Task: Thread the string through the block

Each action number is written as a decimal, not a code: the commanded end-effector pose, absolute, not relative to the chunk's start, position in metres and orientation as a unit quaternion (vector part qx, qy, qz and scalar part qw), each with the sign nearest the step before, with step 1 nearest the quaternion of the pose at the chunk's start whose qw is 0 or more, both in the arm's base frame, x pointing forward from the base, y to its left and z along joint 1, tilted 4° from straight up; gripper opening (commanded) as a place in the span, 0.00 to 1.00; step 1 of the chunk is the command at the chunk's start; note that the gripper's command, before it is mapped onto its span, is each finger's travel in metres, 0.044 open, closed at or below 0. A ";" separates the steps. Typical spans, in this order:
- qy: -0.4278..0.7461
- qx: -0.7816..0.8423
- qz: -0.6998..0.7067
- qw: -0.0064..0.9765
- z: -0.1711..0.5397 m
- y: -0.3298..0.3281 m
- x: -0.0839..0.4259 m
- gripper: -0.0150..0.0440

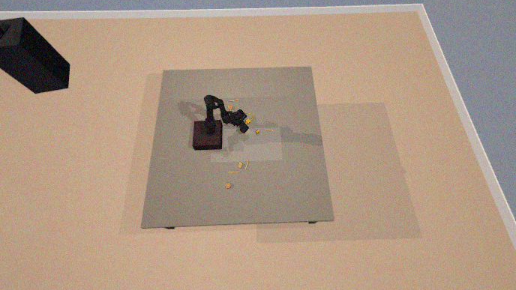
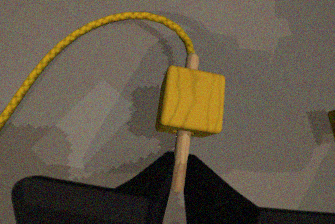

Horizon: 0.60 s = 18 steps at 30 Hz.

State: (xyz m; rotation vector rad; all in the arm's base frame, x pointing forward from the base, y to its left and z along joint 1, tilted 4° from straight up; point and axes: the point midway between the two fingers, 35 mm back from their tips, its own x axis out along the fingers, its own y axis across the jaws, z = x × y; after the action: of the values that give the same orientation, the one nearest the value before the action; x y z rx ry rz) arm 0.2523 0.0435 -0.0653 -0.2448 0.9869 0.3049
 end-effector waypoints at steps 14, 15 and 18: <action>0.467 -0.119 0.143 0.865 -0.070 0.041 0.243 0.25; 0.468 -0.119 0.143 0.864 -0.069 0.041 0.243 0.25; 0.477 -0.122 0.142 0.859 -0.068 0.041 0.244 0.25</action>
State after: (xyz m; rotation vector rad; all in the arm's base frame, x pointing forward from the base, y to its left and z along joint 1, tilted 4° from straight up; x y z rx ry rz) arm 0.2485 0.0417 -0.0661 -0.2456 0.9678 0.2992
